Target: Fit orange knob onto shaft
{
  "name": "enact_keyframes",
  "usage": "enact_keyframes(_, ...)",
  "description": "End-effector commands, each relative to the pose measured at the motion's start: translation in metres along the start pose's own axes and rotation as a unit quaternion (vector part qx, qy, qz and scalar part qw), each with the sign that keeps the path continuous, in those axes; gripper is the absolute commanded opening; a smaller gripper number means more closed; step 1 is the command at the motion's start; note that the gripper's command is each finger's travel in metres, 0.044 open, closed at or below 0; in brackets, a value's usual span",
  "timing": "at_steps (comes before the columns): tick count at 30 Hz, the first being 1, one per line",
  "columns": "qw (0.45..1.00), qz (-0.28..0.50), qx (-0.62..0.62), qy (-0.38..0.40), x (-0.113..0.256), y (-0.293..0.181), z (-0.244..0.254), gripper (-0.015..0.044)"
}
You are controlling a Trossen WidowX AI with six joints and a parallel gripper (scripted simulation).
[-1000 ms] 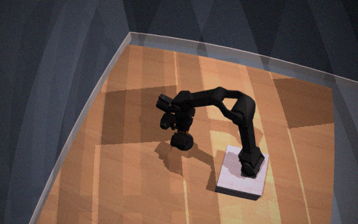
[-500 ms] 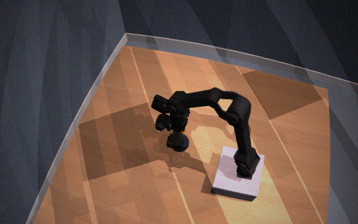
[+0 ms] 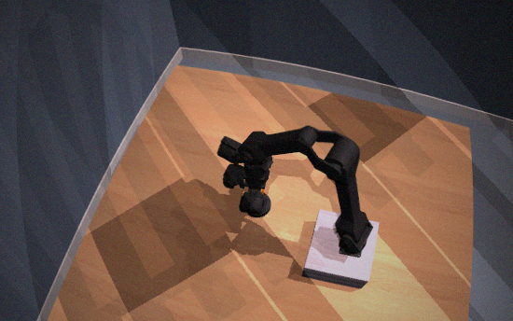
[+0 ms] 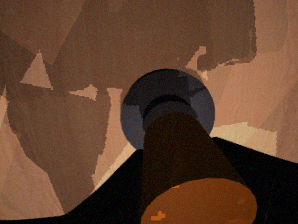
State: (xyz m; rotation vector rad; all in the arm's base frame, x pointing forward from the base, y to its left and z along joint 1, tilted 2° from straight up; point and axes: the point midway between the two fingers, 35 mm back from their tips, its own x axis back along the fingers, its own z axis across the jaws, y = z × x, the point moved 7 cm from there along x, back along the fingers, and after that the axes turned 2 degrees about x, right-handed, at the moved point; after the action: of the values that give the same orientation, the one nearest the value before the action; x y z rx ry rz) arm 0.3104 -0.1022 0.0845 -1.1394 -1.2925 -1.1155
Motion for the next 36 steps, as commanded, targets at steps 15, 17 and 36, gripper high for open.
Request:
enact_keyframes(15, 1.0, 0.0, 0.029, -0.002, 0.0022, 0.0026, -0.0016, 0.0)
enact_keyframes(17, 1.0, 0.0, 0.029, -0.002, 0.0018, 0.0023, -0.0014, 0.0)
enact_keyframes(36, 0.999, 0.0, 0.04, -0.002, -0.0015, 0.0003, -0.0007, 0.0)
